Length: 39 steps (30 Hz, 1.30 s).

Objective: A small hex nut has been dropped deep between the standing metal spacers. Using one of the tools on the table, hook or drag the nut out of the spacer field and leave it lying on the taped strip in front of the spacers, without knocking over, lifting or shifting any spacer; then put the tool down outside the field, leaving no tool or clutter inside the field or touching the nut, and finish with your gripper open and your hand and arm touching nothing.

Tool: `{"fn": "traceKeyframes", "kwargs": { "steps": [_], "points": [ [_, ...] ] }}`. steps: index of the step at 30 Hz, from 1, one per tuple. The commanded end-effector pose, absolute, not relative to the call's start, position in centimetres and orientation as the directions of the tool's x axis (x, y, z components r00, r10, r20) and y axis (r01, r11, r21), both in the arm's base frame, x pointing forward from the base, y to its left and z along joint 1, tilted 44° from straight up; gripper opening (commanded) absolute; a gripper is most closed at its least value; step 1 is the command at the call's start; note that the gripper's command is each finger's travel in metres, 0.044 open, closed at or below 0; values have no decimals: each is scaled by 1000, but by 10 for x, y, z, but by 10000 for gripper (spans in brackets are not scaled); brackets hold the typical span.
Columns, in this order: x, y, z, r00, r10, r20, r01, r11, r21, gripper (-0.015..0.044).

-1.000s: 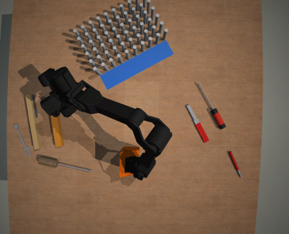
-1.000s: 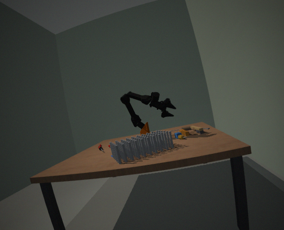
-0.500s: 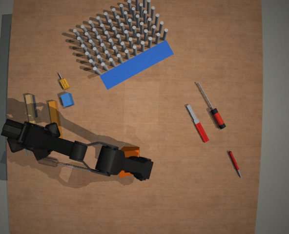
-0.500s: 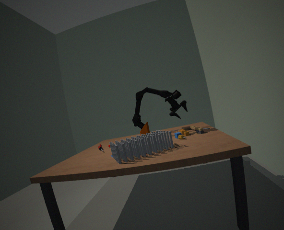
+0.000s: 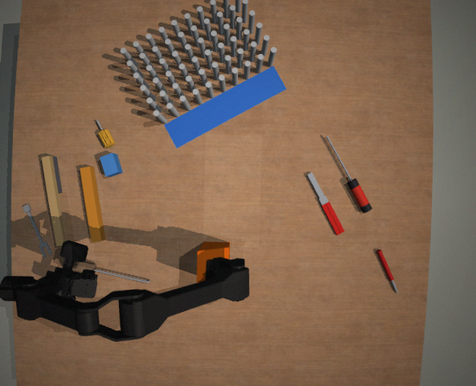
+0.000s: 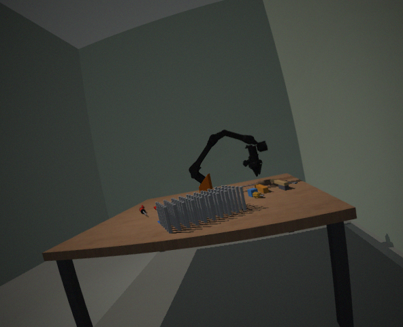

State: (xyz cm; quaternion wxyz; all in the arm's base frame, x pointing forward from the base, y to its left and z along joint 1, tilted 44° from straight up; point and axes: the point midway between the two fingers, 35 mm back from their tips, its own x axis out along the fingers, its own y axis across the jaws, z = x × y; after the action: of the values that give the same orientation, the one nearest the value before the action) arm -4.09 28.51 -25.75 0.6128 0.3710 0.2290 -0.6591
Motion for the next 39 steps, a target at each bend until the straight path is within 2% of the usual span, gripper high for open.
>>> {"fn": "traceKeyframes", "kwargs": {
  "steps": [1,15,23,29,35,39],
  "points": [
    [-44,281,-260,36,-660,-750,989,-86,124,440],
    [-43,283,-261,30,-649,-760,989,-92,117,440],
    [-48,253,-229,-201,-627,-752,971,-228,-69,440],
    [-49,253,-228,-207,-626,-752,970,-232,-74,440],
    [-49,253,-228,-207,-626,-752,970,-232,-74,282],
    [-49,253,-228,-207,-626,-752,970,-232,-74,280]
  ]
}}
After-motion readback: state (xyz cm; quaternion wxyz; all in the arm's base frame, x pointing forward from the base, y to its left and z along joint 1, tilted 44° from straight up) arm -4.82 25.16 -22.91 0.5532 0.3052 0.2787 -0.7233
